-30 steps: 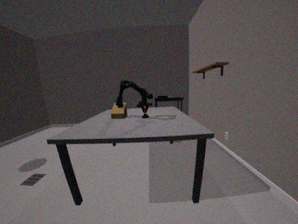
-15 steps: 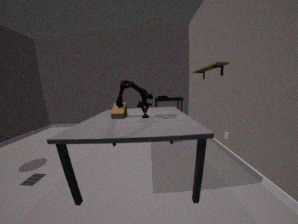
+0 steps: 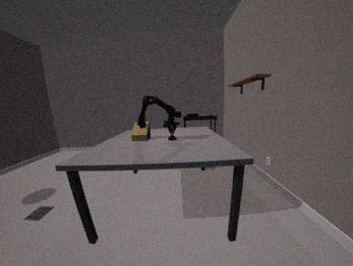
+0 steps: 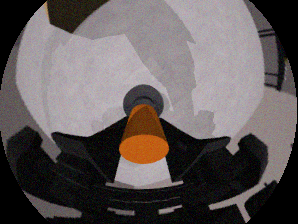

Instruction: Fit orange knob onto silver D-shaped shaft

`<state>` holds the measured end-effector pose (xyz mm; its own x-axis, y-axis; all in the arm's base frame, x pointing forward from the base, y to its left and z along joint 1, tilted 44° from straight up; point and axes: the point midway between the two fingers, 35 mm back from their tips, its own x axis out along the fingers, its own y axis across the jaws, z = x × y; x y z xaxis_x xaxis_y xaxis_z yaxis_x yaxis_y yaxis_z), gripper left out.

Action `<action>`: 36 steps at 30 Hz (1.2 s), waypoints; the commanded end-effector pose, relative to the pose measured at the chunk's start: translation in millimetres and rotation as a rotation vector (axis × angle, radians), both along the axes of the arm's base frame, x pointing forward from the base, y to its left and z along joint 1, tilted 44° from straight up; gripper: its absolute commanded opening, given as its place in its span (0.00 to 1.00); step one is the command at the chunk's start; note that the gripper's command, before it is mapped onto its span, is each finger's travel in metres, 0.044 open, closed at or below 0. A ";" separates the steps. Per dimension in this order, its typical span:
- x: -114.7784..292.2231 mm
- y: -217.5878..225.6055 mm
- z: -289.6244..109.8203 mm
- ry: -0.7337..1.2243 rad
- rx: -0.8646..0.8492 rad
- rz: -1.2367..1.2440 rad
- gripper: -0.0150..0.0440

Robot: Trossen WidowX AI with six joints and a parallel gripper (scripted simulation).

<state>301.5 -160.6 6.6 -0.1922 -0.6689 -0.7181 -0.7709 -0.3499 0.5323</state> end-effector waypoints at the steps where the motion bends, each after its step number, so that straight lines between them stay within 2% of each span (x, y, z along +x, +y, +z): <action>1: 2.4 -1.6 1.1 0.029 0.007 0.036 0.25; 36: -1.9 -1.2 -2.5 0.029 0.007 0.036 0.25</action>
<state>299.1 -161.3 4.0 -0.1895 -0.6690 -0.7187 -0.7447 -0.3791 0.5492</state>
